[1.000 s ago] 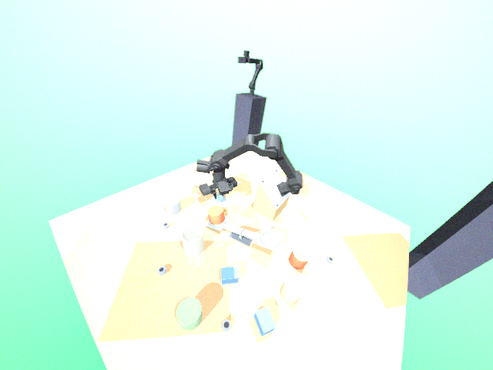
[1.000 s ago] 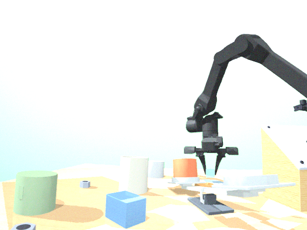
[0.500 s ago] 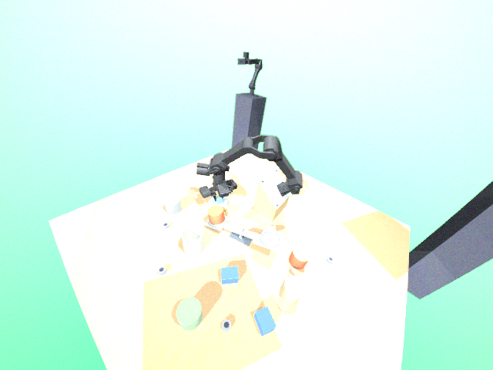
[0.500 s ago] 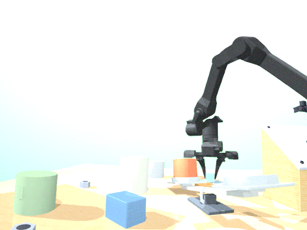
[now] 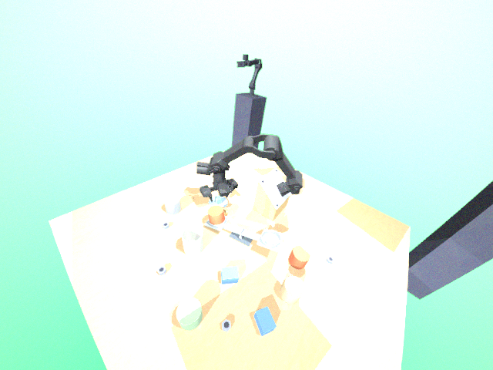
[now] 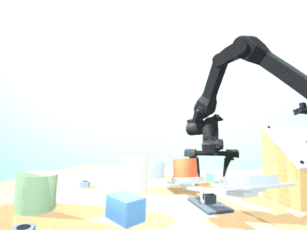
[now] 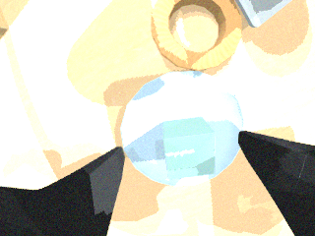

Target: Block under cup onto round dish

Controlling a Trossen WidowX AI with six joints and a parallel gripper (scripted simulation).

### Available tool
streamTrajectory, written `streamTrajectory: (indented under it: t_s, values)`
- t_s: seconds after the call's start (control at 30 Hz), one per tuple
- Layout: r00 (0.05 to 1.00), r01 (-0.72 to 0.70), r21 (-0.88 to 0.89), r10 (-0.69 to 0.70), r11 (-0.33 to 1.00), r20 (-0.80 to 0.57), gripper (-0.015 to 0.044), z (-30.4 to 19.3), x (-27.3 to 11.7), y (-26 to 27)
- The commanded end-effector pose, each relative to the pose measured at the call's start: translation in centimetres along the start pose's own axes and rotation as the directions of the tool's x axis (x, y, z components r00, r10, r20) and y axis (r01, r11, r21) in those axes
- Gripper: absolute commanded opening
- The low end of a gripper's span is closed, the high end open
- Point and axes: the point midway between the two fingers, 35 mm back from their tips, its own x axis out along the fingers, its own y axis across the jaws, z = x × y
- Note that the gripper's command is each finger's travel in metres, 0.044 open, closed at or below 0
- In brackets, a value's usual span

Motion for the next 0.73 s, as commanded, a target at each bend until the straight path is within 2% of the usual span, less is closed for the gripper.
streamTrajectory:
  t_s: [0.0, 0.07, 0.23, 0.4, 0.7]
  values:
    - [1.000, 0.015, -0.003, -0.015, 1.000, -0.010, 0.0440, -0.2, -3.5, -0.3]
    - [1.000, 0.016, -0.002, -0.016, 1.000, -0.010, 0.0440, -0.2, -5.0, -0.2]
    - [1.000, 0.017, -0.002, -0.017, 1.000, -0.010, 0.0440, -0.2, -5.3, -0.2]
    - [0.999, 0.030, -0.001, -0.030, 1.000, -0.013, 0.0440, -0.1, -9.7, 0.0]
    - [0.999, 0.030, -0.001, -0.030, 1.000, -0.013, 0.0440, -0.1, -9.8, 0.0]
